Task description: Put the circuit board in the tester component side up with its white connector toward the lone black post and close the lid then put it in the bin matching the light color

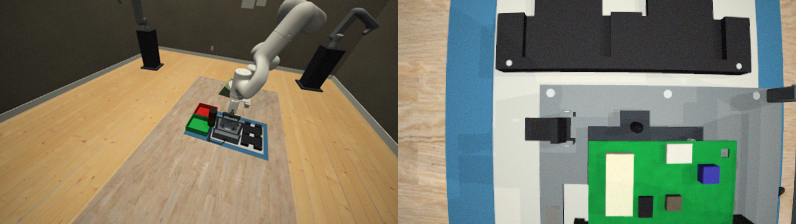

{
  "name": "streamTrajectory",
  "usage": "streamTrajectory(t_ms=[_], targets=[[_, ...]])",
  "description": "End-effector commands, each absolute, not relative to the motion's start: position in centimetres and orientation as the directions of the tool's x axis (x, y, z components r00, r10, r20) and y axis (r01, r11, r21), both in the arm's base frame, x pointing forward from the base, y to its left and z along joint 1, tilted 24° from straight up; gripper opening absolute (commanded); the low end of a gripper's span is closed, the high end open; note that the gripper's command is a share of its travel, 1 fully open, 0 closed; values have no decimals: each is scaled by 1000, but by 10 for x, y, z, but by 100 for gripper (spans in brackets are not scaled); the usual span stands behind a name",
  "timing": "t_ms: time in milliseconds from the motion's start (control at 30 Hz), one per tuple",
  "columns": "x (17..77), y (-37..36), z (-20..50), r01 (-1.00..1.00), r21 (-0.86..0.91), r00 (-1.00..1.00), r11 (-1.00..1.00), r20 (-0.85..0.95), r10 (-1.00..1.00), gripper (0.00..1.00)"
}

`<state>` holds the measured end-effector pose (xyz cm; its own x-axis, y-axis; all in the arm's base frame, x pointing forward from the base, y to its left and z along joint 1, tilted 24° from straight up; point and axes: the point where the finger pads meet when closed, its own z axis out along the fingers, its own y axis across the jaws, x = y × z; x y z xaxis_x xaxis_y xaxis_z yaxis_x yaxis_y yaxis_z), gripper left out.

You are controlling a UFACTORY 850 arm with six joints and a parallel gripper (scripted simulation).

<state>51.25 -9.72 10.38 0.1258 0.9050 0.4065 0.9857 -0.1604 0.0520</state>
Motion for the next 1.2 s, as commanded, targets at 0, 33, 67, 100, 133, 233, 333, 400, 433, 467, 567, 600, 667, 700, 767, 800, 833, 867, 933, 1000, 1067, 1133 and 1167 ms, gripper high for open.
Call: streamTrajectory(t_ms=[0,33,67,100,133,233,333,400,433,467,567,600,667,700,767,800,833,867,933,1000,1067,1133,1167], targets=[[513,-98,105,986,54,125,-161,406,905,79],[513,-98,105,986,54,125,-161,406,905,79],[513,-98,105,986,54,125,-161,406,905,79],[513,-98,105,986,54,125,-161,406,905,79],[513,-98,105,986,54,125,-161,406,905,79],[513,-98,105,986,54,125,-161,406,905,79],[513,-98,105,986,54,125,-161,406,905,79],[513,-98,104,986,54,125,-161,406,905,79],[513,-98,104,986,54,125,-161,406,905,79],[513,-97,104,986,54,125,-161,406,905,79],[513,-97,103,986,54,125,-161,406,905,79],[514,-97,102,986,54,125,-161,406,905,79],[514,-96,100,986,54,125,-161,406,905,79],[514,-95,99,986,54,125,-161,406,905,79],[514,-94,97,986,54,125,-161,406,905,79],[514,-94,95,986,54,125,-161,406,905,79],[515,-93,94,986,54,125,-161,406,905,79],[515,-92,92,986,54,125,-161,406,905,79],[515,-92,92,986,54,125,-161,406,905,79],[515,-91,89,986,54,125,-161,406,905,79],[516,-90,85,986,54,125,-161,406,905,79],[516,-88,82,986,54,125,-161,406,905,79],[516,-87,80,986,54,125,-161,406,905,79]])
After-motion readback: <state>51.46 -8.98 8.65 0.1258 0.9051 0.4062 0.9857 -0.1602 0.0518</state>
